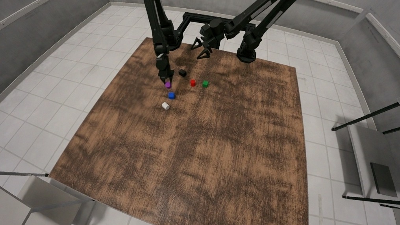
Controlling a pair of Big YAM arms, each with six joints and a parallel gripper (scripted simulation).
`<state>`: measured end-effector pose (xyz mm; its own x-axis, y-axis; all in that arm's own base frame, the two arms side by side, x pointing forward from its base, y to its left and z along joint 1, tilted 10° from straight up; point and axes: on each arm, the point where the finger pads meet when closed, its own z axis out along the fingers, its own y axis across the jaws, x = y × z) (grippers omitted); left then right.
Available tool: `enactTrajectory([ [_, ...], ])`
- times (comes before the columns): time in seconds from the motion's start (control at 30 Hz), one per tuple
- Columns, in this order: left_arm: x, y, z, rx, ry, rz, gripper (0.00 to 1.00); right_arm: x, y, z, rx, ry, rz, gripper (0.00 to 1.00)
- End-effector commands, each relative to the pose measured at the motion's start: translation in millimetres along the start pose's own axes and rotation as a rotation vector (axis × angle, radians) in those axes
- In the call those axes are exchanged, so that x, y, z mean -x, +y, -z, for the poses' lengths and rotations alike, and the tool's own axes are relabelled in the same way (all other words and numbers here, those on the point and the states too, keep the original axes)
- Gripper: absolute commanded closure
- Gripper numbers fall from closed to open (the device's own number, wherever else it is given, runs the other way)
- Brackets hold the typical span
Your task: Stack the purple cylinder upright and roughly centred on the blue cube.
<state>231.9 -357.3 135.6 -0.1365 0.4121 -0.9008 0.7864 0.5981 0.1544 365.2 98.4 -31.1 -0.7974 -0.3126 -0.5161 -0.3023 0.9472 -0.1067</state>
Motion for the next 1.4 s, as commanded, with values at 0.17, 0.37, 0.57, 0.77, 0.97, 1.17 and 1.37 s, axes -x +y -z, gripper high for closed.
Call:
enactTrajectory([
  [0.17,11,1,0,0.001,-0.032,-0.006,0.00,-2,-2,-5,-0.004,-0.265,0.010,0.67],
  [0.37,7,0,0,0.000,-0.018,-0.010,0.00,-4,0,-4,-0.001,-0.331,0.012,0.67],
  [0.57,7,0,0,0.000,-0.018,-0.010,0.00,-5,0,-4,0.001,-0.374,0.009,0.67],
  [0.77,7,0,0,0.000,-0.018,-0.010,0.00,12,-2,-2,-0.003,-0.402,0.003,0.67],
  [0.97,7,0,0,0.000,-0.018,-0.010,0.00,14,-1,-3,-0.002,-0.408,0.006,0.67],
  [1.17,7,0,0,0.000,-0.018,-0.010,0.00,5,-2,-12,-0.003,-0.399,0.006,0.67],
  [1.37,7,0,0,0.000,-0.018,-0.010,0.00,-2,-2,-24,-0.004,-0.399,0.006,0.67],
])
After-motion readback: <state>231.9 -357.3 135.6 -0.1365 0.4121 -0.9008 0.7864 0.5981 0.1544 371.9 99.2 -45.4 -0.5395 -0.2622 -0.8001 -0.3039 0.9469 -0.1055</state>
